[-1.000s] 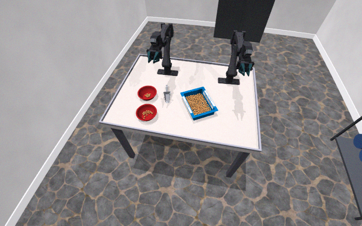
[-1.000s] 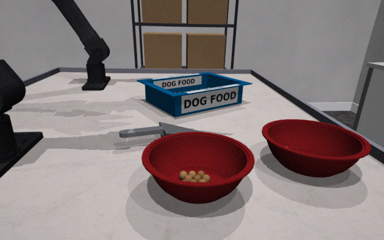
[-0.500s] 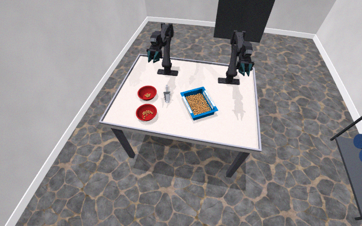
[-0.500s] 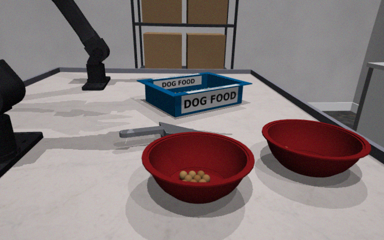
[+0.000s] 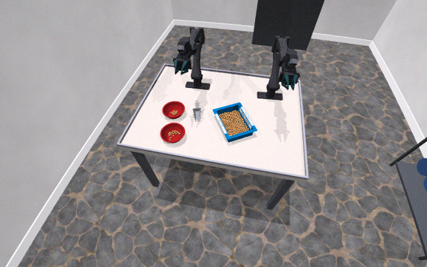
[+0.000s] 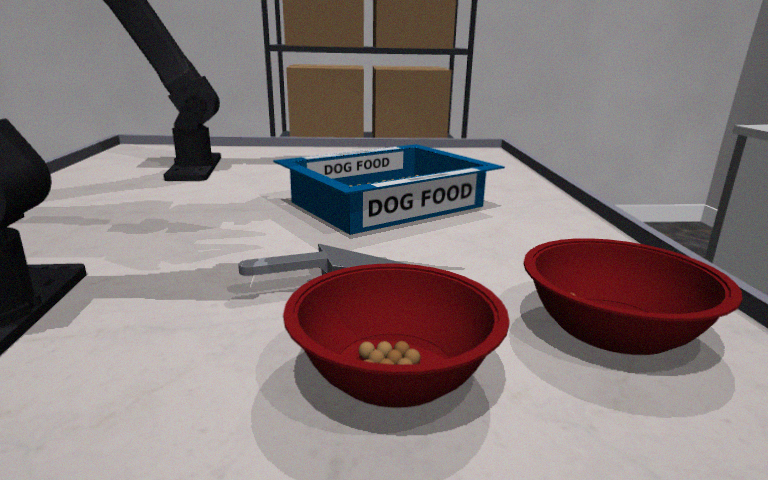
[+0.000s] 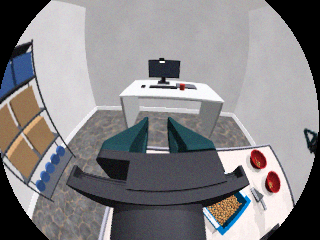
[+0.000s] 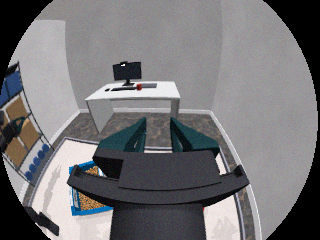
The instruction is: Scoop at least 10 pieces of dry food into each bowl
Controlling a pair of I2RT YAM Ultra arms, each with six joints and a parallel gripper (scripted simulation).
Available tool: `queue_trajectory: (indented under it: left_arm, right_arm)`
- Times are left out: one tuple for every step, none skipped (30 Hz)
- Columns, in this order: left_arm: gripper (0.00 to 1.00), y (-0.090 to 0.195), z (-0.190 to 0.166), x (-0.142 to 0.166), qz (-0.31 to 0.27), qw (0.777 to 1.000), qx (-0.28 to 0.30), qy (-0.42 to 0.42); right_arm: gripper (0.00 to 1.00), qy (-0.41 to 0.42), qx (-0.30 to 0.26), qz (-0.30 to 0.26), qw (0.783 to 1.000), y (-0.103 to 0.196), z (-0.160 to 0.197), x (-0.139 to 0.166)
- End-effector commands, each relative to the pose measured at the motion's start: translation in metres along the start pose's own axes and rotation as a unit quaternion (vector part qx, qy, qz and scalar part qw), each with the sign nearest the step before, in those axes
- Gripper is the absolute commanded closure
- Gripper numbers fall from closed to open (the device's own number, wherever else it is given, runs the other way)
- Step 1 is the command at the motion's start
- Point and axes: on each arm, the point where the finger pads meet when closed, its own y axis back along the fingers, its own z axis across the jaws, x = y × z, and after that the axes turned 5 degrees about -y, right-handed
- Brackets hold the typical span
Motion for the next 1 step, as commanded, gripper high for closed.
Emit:
queue_trajectory:
  left_arm:
    - [0.74,-0.0024,0.0011,-0.0114,-0.01,1.0,0.0,0.002]
  right_arm:
    - [0.68,0.002,0.0,-0.008,1.0,0.007,0.0013,-0.0079]
